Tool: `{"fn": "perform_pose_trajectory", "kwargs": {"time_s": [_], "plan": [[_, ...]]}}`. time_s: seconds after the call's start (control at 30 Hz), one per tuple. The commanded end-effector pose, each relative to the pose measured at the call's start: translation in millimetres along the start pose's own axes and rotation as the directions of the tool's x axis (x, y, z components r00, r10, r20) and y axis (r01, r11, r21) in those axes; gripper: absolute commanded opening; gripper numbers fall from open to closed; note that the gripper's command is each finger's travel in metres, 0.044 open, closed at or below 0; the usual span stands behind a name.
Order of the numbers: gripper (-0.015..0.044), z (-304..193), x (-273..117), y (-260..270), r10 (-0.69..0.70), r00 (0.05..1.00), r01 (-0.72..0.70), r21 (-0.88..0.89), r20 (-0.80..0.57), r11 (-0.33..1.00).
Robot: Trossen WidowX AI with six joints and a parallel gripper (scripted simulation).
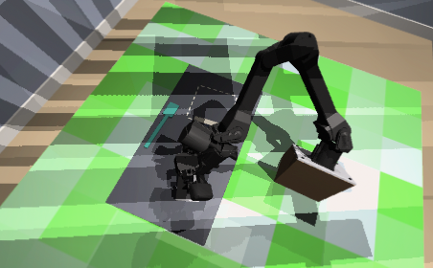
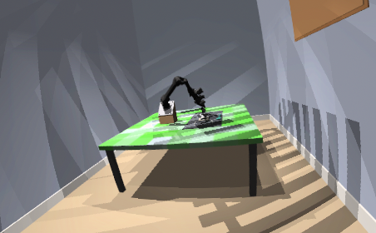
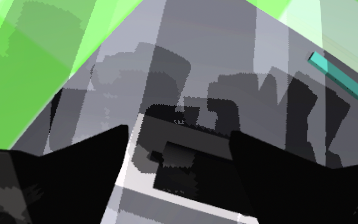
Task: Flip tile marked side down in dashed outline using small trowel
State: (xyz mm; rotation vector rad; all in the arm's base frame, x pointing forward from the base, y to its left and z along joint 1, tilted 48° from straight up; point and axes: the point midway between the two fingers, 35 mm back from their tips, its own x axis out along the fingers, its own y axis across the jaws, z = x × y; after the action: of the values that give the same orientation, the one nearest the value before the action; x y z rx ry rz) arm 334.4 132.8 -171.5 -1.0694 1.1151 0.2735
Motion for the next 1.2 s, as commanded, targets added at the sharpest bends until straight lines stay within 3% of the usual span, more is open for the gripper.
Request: {"fn": "perform_pose_trajectory", "kwargs": {"time_s": [0.0,0.53,1.17], "plan": [[0.03,-5.3,0.2,0.5,-0.001,1.0,0.004,-0.102,0.025,0.995],[0.03,-23.7,-5.1,-6.3,-0.046,0.987,0.124,-0.552,0.153,0.824],[0.03,-47.6,-23.3,-41.3,-0.171,0.95,0.306,-0.891,0.263,0.334]]}}
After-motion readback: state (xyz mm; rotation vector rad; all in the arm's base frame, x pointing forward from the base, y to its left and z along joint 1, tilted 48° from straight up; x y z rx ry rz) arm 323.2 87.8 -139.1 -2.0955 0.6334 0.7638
